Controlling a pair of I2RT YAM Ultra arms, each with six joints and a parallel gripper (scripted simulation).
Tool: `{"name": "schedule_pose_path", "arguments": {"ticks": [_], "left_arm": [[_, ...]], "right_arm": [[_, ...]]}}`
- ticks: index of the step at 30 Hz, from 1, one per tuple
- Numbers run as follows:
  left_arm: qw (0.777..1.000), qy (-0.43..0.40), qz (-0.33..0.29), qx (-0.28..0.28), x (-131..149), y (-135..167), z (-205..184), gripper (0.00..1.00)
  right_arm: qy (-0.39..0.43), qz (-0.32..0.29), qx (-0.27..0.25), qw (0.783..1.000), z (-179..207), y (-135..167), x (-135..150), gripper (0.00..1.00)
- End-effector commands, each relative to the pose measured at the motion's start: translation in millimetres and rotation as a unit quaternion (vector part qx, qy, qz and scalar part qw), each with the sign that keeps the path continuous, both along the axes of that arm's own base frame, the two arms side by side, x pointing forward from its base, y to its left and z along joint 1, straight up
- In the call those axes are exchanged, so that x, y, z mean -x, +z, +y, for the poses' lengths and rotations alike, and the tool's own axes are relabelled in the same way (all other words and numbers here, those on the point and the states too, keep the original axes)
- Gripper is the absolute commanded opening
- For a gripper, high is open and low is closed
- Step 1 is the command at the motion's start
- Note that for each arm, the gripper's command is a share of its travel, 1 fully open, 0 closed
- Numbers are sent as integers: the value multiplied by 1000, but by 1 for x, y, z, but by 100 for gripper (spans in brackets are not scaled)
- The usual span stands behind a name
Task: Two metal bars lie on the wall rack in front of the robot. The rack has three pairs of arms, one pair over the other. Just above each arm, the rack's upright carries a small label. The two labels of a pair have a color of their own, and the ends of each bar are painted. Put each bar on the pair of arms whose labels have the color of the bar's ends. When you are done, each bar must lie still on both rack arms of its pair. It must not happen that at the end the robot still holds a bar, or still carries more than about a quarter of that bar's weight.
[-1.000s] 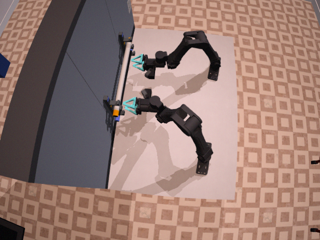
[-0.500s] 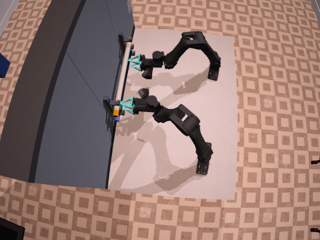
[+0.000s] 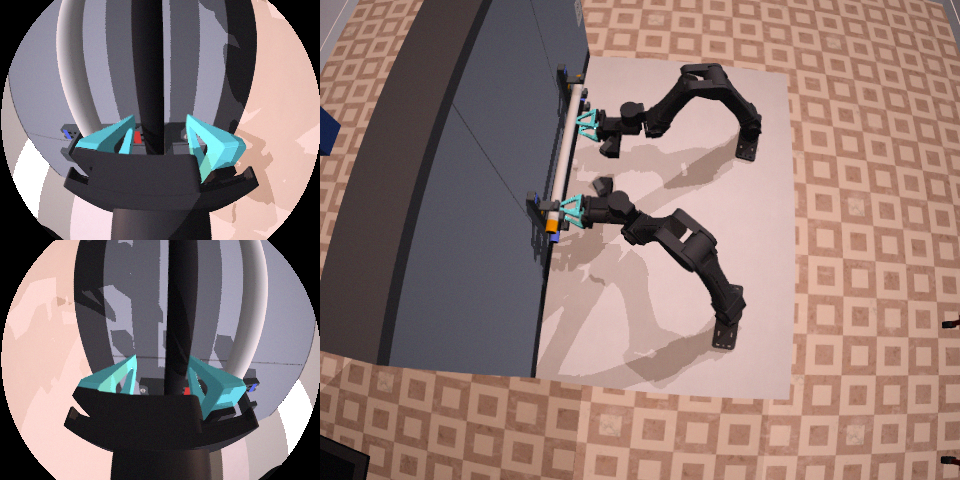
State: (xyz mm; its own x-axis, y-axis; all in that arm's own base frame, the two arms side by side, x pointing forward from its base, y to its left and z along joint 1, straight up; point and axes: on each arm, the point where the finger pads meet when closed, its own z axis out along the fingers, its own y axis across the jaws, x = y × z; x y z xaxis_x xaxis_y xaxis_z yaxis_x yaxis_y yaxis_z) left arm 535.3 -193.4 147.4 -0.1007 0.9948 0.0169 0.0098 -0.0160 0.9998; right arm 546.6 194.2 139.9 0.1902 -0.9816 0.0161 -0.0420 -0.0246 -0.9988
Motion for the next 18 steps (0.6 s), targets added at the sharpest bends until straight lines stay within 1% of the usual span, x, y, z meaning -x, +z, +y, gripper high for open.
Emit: {"name": "schedule_pose_path", "arguments": {"ticks": [1, 10, 12, 18], "left_arm": [[1000, 1, -11, 10, -7, 11, 1, 61], [1000, 1, -11, 10, -7, 11, 1, 47], [1000, 1, -11, 10, -7, 11, 1, 47], [1000, 1, -9, 9, -6, 9, 1, 37]], "right_arm": [[1, -13, -7, 1000, 0, 14, -8, 59], [1, -13, -7, 1000, 0, 14, -8, 45], [1, -13, -7, 1000, 0, 14, -8, 45], [0, -17, -9, 1000, 1, 16, -9, 36]]}}
